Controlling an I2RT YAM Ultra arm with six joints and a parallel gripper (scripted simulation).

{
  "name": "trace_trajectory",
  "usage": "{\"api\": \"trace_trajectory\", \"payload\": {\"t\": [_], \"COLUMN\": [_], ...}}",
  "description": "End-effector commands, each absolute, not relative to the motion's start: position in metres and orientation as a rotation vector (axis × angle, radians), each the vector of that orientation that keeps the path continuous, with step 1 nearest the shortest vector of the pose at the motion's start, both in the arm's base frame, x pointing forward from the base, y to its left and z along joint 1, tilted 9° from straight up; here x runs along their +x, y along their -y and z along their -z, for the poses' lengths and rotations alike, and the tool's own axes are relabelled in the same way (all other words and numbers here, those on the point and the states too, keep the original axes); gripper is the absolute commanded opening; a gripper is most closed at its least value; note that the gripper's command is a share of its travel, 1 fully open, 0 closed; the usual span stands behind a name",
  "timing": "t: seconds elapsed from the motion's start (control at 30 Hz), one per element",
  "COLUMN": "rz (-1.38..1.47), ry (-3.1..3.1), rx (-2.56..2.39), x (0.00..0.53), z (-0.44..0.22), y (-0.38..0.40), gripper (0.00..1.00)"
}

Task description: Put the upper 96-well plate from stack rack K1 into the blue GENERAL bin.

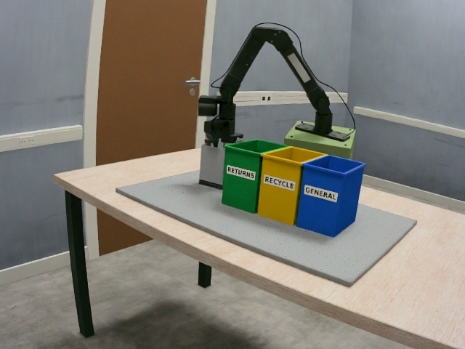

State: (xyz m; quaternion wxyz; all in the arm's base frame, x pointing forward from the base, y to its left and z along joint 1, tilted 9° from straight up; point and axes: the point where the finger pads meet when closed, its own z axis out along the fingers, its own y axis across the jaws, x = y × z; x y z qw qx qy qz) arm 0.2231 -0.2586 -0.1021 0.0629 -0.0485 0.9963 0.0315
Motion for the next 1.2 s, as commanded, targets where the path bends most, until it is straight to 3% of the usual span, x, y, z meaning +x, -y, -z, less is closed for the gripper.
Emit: {"api": "trace_trajectory", "payload": {"t": [0.0,1.17], "rz": [-0.015,-0.032], "ry": [-2.974,-2.971], "rx": [-0.135,-0.149], "x": [0.232,0.243], "z": [0.092,0.144], "y": [0.271,0.27], "gripper": [1.0,1.0]}}
